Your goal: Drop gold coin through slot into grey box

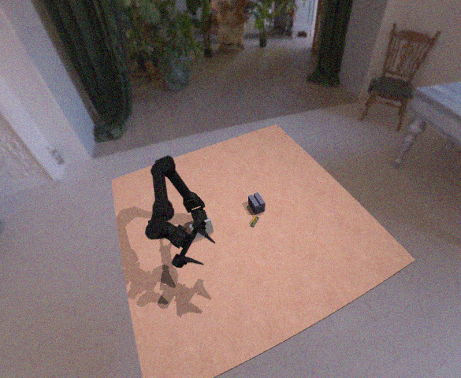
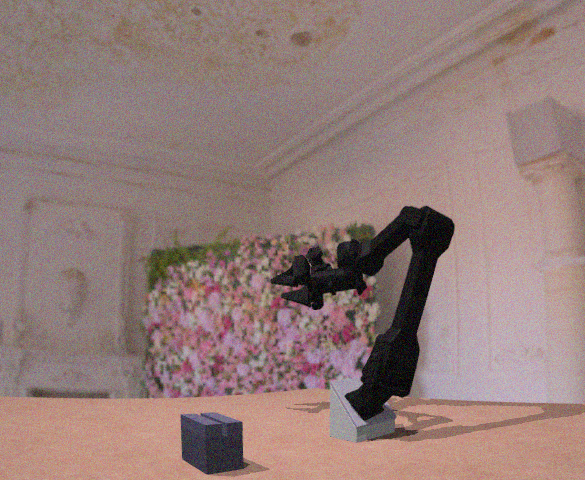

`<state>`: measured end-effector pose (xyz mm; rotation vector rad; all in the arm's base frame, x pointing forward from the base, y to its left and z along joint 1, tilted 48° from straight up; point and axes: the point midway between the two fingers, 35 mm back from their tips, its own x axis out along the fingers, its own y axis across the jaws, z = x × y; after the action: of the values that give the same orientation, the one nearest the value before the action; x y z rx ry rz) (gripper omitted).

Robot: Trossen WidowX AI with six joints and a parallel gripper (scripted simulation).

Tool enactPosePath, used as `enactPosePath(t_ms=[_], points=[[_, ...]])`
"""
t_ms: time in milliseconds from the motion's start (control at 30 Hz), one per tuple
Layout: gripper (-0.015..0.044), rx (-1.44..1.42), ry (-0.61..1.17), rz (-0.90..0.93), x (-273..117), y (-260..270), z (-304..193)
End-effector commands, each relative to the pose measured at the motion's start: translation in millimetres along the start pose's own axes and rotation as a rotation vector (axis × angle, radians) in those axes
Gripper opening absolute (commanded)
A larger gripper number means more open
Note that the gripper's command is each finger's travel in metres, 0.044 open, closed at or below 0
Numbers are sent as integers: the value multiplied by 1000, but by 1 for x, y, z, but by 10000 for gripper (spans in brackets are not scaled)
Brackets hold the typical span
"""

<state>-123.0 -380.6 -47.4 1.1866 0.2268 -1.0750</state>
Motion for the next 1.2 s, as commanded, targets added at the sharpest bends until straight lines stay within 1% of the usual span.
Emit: enactPosePath(t_ms=[0, 100, 267, 467, 633, 733, 900, 1067, 1100, 1167], points=[[374, -3, 4, 1, 1, 1, 0], [295, -52, 61, 22, 14, 20, -6], [164, -253, 262, 98, 53, 80, -36], [161, -504, 483, 213, 87, 148, -85], [161, -664, 613, 285, 96, 178, -116], [161, -859, 768, 385, 98, 210, -154], [161, -1202, 1051, 620, 82, 259, -224], [161, -1493, 1321, 913, 47, 296, -286], [161, -1519, 1348, 947, 42, 299, -291], [161, -1527, 1357, 959, 41, 300, -293]])
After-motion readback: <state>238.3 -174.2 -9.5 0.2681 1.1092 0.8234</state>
